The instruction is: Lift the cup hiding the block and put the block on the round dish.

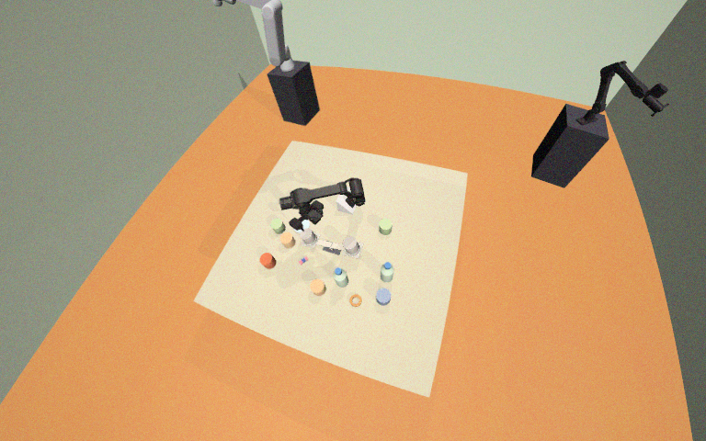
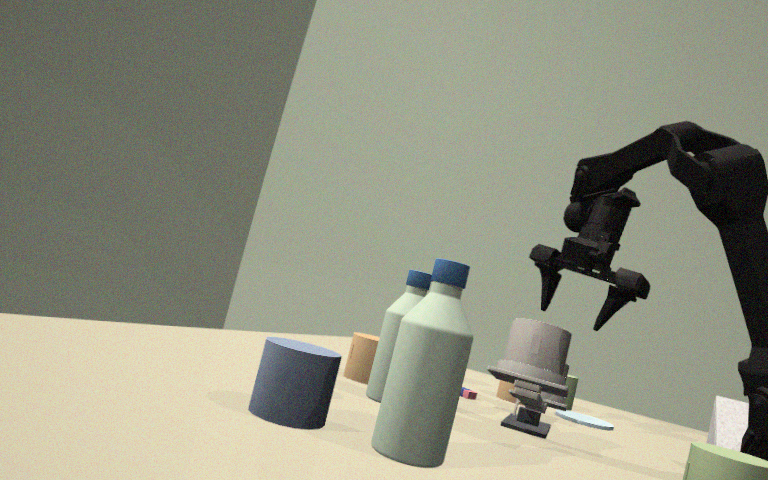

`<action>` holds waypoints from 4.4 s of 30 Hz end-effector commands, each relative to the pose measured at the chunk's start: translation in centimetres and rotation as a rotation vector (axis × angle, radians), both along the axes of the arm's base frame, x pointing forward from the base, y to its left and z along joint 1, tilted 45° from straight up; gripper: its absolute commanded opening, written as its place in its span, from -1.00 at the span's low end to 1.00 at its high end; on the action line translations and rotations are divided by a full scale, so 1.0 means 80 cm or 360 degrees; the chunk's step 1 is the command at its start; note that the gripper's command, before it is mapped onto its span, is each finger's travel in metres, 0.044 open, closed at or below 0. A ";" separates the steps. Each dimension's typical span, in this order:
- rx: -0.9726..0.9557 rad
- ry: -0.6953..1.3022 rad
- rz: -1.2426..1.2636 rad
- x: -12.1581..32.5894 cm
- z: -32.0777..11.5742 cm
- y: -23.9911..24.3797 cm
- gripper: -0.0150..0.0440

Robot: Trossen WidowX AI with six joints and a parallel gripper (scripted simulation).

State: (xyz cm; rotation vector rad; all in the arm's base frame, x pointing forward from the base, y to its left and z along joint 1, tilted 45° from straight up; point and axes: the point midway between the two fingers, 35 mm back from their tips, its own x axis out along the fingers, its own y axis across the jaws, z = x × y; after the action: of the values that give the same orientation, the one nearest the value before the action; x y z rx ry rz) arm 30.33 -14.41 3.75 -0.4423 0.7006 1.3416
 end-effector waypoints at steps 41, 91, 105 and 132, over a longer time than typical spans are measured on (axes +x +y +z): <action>-0.0080 -0.0217 0.0563 0.029 -0.098 0.053 1.00; -0.0091 -0.0225 0.0550 0.030 -0.109 0.062 -0.49; -0.0104 -0.0230 0.0538 0.034 -0.093 0.046 -0.49; -0.0128 -0.0238 0.0515 0.039 -0.061 0.015 -0.49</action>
State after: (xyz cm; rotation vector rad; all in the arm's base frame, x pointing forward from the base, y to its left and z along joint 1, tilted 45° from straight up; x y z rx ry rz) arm 33.30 -12.15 -1.34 -0.7085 0.5666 1.5834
